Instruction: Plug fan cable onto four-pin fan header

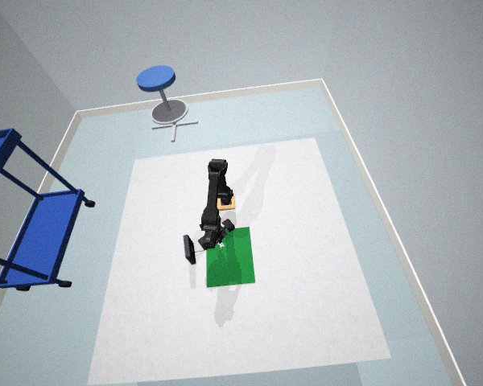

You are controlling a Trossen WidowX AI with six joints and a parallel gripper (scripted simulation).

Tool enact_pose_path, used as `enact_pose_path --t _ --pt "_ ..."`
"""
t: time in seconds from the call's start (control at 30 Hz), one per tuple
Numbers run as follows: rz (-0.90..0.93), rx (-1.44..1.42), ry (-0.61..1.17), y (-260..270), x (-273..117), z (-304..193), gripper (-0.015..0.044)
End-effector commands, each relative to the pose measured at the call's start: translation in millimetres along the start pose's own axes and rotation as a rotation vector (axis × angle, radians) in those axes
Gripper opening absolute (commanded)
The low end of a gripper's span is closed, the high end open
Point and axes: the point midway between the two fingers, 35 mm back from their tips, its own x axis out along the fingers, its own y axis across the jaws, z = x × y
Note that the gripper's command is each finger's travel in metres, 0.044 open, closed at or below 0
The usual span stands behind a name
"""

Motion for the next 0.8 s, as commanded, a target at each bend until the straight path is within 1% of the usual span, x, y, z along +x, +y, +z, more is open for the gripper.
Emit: enact_pose_path --t 0.0,0.37,0.53,0.77 --pt "0.001 0.009 0.001 1.1 -1.7 -2.4 0.0000" --pt "0.001 0.004 0.001 1.1 -1.7 -4.1 0.0000" --pt "0.001 0.002 0.001 0.8 20.3 -4.3 0.0000" --pt "0.001 0.002 0.001 0.8 20.3 -4.3 0.0000"
